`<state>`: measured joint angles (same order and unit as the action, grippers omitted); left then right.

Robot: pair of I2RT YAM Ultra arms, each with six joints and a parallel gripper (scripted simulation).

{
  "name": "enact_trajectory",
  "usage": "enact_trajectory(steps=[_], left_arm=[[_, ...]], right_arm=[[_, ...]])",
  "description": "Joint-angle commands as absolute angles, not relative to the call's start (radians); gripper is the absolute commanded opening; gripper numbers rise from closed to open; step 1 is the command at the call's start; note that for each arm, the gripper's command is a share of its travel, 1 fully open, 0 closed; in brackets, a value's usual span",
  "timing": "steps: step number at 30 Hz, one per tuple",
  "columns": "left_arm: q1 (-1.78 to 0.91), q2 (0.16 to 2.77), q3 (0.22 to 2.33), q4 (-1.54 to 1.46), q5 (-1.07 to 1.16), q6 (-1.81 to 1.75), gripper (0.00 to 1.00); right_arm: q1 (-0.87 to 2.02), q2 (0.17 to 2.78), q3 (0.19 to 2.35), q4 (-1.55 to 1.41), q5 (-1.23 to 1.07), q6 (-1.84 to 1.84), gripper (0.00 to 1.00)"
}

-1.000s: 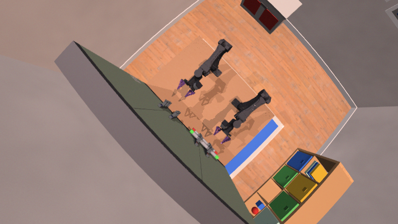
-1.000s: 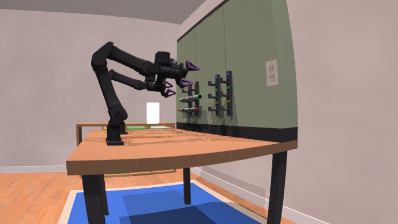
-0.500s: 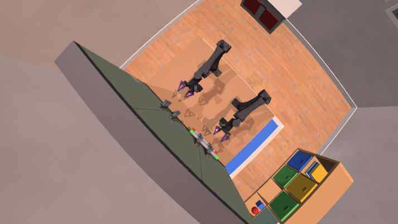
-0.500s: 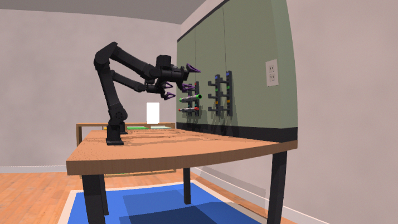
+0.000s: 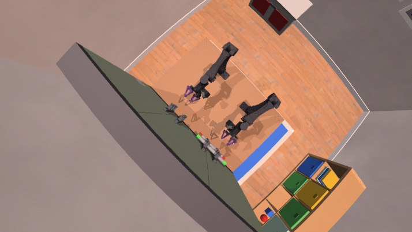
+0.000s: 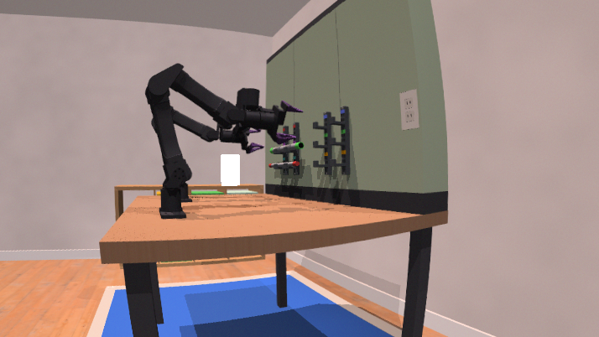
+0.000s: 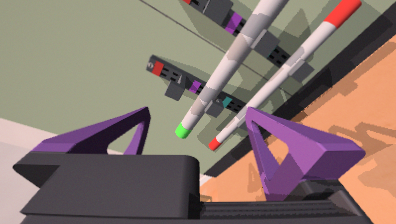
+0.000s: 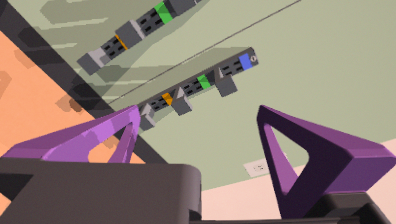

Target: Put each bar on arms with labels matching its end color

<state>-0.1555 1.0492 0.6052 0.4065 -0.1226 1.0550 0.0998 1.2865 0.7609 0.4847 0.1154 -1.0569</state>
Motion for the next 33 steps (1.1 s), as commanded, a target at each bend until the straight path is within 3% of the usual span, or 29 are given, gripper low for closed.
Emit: enact_trajectory(steps=[1,33], left_arm=[[-0.171,1.064,0.597,0.468,-0.133,1.125,1.00],[-0.224,1.136,0.487,0.647,-0.172,1.484,1.00]], right_arm=[[0.110,1.308,0.754,0.542,0.127,-1.124,1.00],[0.134,1.459,0.711,0.743,0.155,-1.484,1.00]])
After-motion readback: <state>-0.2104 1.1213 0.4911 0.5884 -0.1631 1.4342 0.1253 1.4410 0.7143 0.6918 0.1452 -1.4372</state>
